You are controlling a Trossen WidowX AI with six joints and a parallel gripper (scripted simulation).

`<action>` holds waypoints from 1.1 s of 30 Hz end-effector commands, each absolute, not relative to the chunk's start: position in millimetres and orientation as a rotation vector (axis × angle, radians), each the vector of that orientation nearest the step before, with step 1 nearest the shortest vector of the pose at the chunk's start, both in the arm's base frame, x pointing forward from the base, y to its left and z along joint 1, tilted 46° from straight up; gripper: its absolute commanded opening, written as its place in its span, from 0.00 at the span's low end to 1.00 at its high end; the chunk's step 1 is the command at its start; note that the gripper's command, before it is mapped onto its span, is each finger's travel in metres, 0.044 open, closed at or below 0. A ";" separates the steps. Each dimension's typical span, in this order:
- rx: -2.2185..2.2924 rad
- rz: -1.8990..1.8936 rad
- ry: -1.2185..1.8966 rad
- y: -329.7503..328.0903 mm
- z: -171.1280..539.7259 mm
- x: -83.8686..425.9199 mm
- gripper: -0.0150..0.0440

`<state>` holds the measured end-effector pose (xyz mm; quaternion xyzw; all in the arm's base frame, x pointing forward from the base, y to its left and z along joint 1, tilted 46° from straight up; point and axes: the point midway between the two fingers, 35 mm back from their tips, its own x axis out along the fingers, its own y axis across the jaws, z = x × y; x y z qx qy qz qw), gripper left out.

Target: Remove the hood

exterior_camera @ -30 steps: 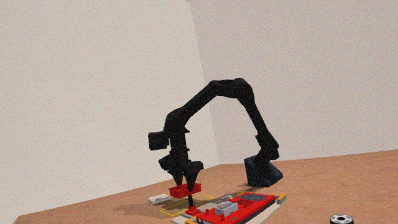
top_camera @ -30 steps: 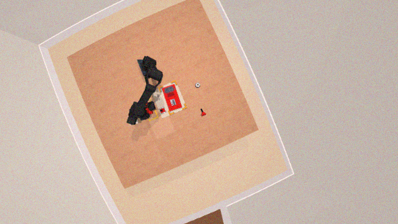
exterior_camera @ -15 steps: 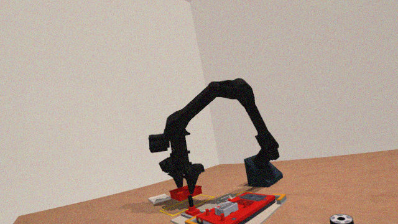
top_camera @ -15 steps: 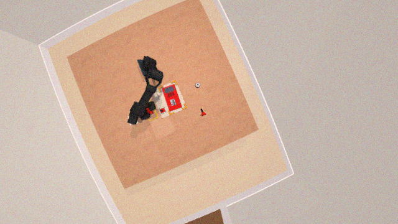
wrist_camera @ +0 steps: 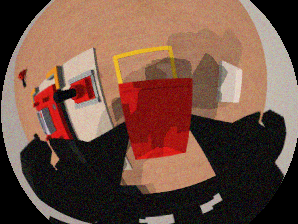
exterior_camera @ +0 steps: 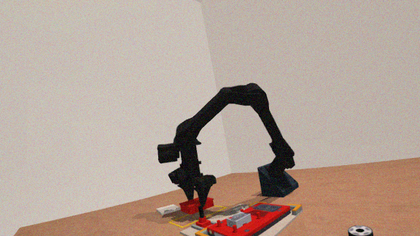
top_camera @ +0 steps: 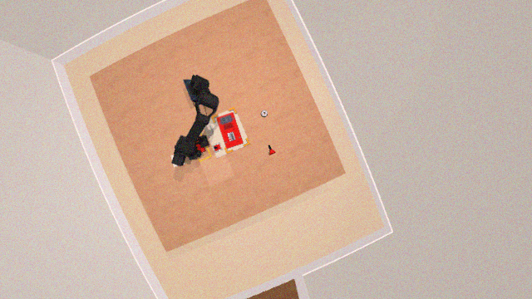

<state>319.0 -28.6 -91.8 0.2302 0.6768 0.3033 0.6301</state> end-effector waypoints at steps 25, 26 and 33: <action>0.533 0.696 1.549 -19.0 -100.5 317.4 0.25; 0.533 0.696 1.549 -18.6 -100.9 317.4 0.25; 0.533 0.696 1.549 -16.1 -103.3 317.0 0.25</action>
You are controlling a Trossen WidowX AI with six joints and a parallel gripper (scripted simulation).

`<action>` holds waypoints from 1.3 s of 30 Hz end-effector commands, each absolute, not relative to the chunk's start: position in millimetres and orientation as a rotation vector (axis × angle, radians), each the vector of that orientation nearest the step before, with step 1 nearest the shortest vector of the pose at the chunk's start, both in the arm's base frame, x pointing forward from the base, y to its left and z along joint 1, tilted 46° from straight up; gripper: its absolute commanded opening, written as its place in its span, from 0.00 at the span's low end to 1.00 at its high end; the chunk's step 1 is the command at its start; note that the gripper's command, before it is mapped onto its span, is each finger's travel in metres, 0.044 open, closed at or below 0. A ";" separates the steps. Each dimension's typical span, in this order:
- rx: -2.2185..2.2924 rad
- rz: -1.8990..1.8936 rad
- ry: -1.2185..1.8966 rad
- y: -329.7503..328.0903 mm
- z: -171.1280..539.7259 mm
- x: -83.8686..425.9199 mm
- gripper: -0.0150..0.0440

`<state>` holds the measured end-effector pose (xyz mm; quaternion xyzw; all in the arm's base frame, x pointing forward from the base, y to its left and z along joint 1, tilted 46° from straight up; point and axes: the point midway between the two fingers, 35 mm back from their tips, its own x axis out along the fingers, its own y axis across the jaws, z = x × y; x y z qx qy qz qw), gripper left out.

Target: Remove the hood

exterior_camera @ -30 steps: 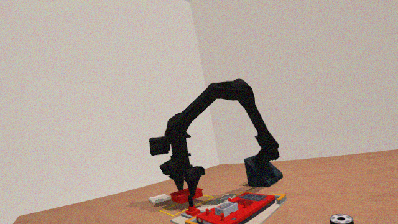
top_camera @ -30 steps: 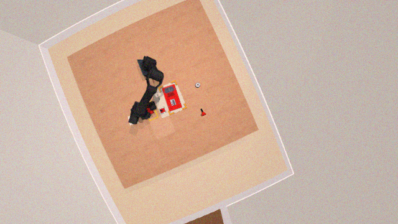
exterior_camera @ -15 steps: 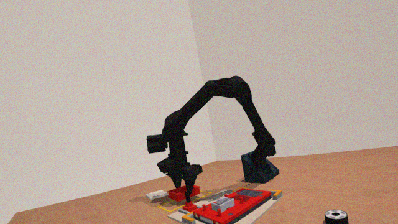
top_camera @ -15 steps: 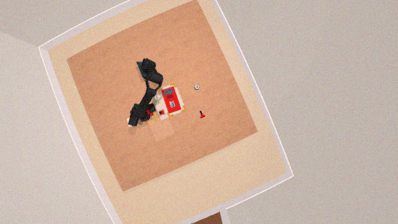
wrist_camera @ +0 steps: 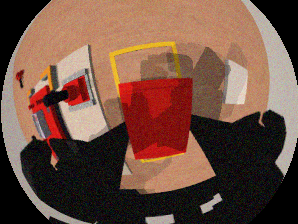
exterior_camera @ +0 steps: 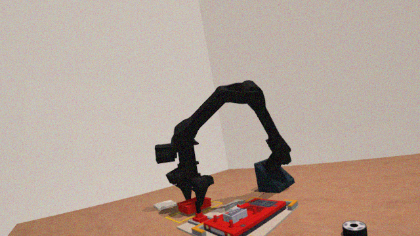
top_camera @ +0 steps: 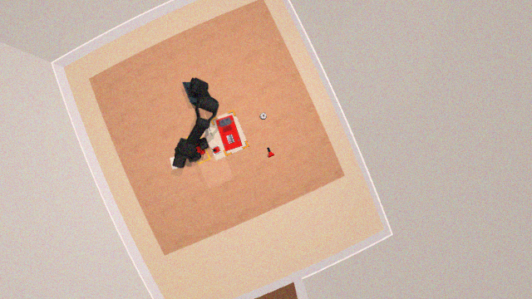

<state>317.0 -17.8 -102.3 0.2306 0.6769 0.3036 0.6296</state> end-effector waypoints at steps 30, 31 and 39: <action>0.529 0.695 1.551 -20.7 -100.0 318.3 1.00; 0.529 0.695 1.551 -25.2 -95.9 319.4 1.00; 0.533 0.699 1.552 -65.5 -55.4 323.9 1.00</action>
